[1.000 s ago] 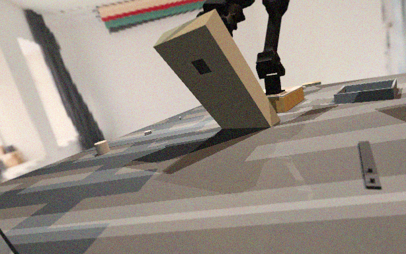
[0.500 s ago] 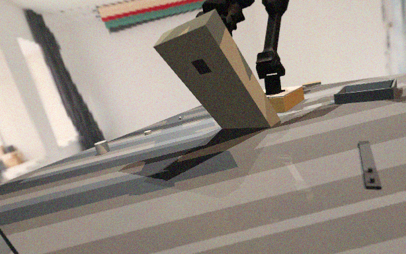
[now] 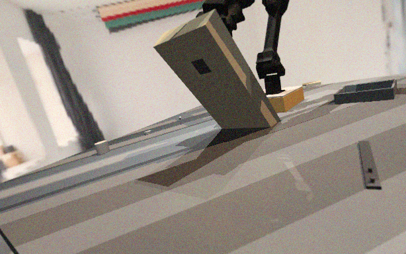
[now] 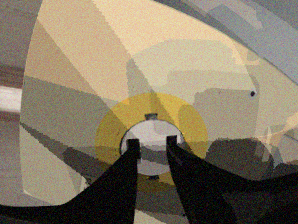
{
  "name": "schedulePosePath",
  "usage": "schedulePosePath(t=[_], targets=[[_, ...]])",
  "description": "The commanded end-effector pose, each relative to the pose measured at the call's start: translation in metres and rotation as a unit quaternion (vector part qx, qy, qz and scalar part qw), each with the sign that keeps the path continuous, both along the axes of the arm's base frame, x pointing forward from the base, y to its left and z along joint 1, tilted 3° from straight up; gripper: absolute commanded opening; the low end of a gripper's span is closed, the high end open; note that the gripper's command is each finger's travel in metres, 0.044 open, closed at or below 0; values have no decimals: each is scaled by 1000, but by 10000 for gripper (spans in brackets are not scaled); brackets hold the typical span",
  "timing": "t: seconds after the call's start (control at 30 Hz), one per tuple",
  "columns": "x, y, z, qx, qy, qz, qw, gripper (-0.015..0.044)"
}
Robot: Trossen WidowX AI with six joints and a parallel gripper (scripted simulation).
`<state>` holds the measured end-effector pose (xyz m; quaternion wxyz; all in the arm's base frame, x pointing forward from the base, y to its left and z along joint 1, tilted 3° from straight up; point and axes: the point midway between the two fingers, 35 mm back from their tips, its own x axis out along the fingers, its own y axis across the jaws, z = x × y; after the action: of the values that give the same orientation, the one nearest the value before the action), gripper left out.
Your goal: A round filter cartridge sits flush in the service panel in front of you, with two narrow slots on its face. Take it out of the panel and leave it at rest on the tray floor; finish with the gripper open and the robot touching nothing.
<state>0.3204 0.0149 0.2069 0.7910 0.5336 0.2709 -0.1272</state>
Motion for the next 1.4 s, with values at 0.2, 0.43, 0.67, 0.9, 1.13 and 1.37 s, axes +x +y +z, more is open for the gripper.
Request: schedulePosePath(t=[0.2,0.43,0.67,0.9,1.13,1.37], targets=[[-1,-1,-3,1,2,-3,1000,103],[-1,-1,-2,1,2,-3,1000,103],[-1,-1,-2,1,2,-3,1000,103],[1,0,-3,1,1,-2,1000,103],[3,0,-4,1,2,-3,1000,103],[7,0,-7,1,1,-3,1000,103]])
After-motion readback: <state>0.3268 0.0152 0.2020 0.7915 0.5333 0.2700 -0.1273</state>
